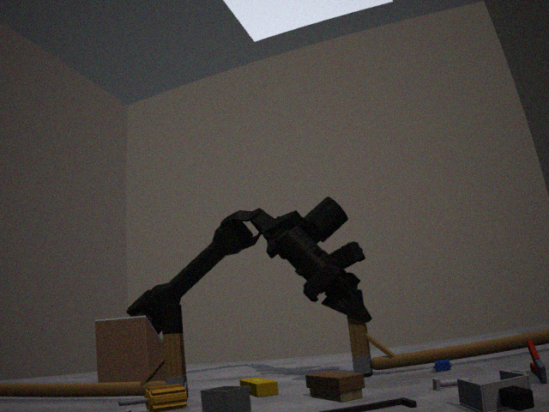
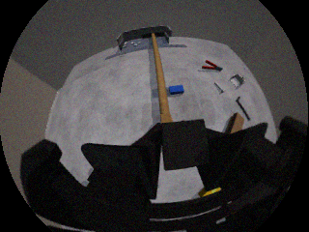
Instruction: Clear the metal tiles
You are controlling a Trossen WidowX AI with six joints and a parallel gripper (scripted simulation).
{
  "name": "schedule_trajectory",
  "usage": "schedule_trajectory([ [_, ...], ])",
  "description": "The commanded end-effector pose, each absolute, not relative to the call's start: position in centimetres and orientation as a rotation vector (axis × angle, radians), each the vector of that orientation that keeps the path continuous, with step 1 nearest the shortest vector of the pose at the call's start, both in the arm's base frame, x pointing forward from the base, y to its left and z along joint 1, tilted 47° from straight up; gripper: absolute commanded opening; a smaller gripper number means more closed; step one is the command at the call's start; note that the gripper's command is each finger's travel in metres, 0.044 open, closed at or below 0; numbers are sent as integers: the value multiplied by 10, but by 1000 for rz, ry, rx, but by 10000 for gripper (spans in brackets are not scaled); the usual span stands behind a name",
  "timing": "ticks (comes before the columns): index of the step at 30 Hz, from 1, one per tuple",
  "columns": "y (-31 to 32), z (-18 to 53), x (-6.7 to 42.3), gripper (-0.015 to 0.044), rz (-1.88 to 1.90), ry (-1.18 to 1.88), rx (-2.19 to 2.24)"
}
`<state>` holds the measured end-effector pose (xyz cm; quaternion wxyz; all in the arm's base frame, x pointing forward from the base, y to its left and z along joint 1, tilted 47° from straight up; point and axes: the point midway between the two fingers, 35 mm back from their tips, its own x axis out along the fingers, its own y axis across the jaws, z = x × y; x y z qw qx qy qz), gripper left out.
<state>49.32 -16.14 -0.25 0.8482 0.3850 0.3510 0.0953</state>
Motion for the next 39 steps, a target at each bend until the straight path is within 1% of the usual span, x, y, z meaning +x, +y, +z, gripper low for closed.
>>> schedule_trajectory([
  [1,-162,-2,493,0,201,739,811],
  [15,-162,-2,493,0,199,735,810],
  [39,-164,-3,467,0,196,739,807],
])
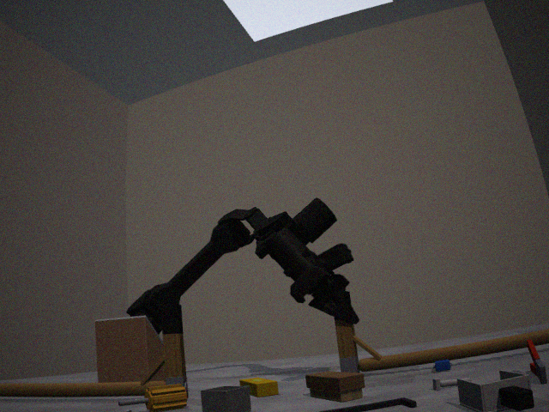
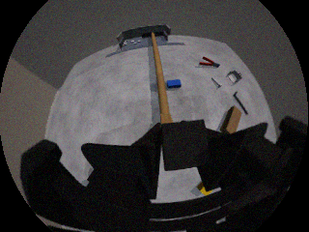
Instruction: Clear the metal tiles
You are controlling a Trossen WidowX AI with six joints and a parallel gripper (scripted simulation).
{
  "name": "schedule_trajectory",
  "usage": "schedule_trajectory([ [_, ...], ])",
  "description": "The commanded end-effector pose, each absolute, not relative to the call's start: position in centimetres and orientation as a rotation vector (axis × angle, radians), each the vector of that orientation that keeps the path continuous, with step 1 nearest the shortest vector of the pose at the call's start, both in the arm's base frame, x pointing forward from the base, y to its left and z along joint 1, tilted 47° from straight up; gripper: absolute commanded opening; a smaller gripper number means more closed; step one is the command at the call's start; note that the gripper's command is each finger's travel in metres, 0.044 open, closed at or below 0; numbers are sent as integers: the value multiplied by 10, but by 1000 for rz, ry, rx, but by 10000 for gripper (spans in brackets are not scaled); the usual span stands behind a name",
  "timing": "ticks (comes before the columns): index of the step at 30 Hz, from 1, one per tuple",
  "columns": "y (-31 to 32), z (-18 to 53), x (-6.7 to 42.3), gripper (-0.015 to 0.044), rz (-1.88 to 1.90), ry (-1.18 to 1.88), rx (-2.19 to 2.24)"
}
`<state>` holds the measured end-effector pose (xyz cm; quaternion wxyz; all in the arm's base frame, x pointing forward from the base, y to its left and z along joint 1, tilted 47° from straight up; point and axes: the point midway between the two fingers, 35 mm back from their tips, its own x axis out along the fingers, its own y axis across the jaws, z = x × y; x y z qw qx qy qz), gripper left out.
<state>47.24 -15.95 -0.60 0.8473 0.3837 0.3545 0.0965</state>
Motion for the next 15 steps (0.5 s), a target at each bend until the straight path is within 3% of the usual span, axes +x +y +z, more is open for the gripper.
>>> schedule_trajectory([
  [1,-164,-3,466,0,196,739,807],
  [15,-165,-5,450,0,195,741,806],
])
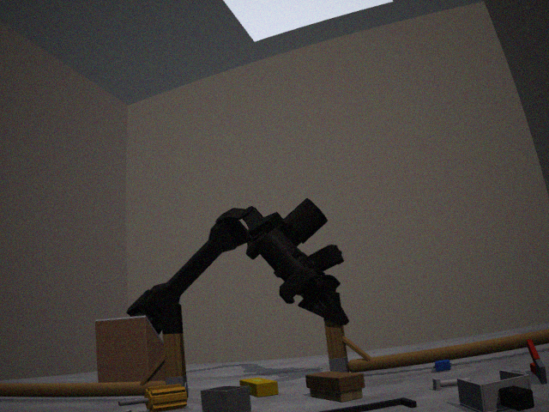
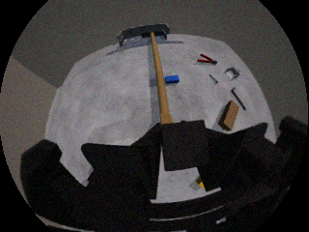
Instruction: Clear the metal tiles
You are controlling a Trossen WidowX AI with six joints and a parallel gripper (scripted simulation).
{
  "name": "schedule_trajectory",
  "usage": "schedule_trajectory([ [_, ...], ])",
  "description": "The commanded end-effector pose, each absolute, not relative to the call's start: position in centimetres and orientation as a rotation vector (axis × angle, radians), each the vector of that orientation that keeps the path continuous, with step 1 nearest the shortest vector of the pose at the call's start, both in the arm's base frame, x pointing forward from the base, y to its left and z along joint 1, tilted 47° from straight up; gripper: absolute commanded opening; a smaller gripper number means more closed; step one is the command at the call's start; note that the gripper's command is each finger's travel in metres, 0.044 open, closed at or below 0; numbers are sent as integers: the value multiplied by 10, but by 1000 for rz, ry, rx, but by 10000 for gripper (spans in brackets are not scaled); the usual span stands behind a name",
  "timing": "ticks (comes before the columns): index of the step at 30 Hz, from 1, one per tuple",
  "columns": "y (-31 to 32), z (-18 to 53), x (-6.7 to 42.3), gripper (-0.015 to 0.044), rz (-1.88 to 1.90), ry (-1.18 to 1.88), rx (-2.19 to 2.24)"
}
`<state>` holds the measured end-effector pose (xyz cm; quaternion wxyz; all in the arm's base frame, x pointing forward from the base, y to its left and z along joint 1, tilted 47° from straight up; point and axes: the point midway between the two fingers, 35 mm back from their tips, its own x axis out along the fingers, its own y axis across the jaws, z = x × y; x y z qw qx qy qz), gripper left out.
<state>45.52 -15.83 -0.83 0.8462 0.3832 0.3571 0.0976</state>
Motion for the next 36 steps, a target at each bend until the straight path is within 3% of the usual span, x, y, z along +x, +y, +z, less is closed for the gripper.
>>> schedule_trajectory([
  [1,-165,-5,449,0,195,741,806],
  [36,-163,-9,408,0,191,743,803],
])
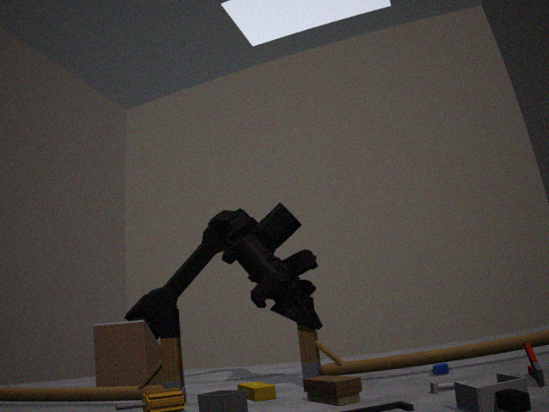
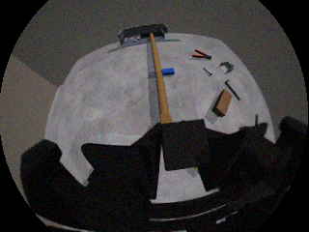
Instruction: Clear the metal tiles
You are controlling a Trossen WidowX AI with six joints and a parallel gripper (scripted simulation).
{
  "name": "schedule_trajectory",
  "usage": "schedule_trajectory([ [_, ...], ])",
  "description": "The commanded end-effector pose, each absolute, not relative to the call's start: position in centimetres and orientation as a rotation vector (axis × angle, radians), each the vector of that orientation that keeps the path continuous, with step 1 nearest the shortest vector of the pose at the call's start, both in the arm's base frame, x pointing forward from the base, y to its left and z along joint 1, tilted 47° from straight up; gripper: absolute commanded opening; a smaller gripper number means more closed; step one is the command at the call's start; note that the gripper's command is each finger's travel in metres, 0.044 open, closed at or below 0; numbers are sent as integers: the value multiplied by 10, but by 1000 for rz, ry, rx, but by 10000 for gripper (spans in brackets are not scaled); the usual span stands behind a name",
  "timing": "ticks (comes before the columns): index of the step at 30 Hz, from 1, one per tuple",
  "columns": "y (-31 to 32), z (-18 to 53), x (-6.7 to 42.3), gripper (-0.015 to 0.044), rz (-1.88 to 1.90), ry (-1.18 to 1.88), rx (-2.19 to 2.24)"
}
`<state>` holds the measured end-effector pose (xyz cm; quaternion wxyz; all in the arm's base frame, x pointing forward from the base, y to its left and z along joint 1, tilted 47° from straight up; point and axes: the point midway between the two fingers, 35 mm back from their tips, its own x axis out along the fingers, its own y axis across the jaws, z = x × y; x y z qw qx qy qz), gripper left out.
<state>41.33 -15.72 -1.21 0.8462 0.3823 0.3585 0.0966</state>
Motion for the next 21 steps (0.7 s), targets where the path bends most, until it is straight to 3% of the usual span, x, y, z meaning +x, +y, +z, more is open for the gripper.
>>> schedule_trajectory([
  [1,-163,-9,407,0,191,743,803],
  [21,-160,-12,383,0,190,744,803],
])
